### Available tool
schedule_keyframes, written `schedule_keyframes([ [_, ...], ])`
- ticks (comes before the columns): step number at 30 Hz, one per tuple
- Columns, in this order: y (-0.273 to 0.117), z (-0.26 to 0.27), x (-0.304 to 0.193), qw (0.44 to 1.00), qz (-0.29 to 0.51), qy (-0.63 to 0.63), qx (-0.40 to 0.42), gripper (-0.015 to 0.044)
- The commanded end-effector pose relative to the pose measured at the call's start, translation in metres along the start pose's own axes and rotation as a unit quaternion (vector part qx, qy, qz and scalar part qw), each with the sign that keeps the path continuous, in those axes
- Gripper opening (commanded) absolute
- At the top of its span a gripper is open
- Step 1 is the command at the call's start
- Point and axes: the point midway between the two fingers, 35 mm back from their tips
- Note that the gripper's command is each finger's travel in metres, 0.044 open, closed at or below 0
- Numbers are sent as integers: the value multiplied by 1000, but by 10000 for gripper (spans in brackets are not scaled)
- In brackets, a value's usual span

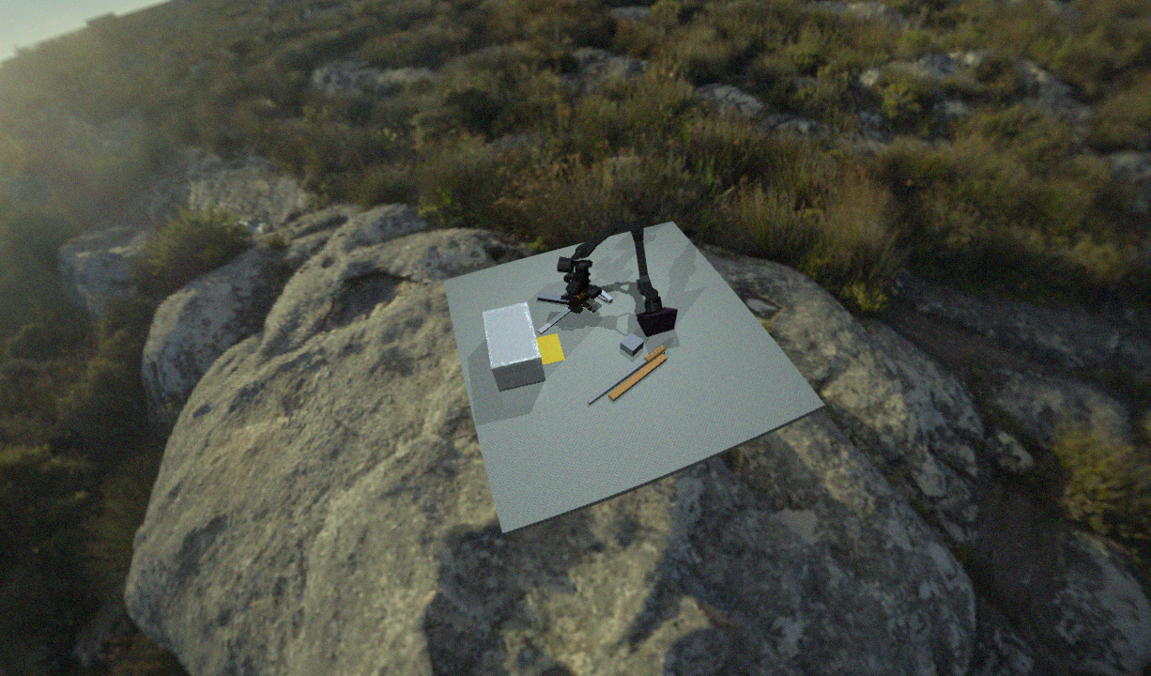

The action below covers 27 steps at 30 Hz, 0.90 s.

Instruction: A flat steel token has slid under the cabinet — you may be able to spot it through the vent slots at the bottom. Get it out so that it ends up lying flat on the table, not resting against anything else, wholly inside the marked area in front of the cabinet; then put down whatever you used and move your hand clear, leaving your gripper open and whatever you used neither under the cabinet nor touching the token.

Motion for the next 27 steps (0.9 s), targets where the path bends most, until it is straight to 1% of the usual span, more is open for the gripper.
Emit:
schedule_keyframes([
  [1,0,0,8,1000,0,6,-1,0],
  [27,0,8,42,1000,0,13,1,0],
])
Point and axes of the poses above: the point midway between the two fingers, 35 mm back from their tips, its own y axis out along the fingers, its own z axis across the jaws, x = y × z, and after that the axes turned 13 degrees about y, right-handed
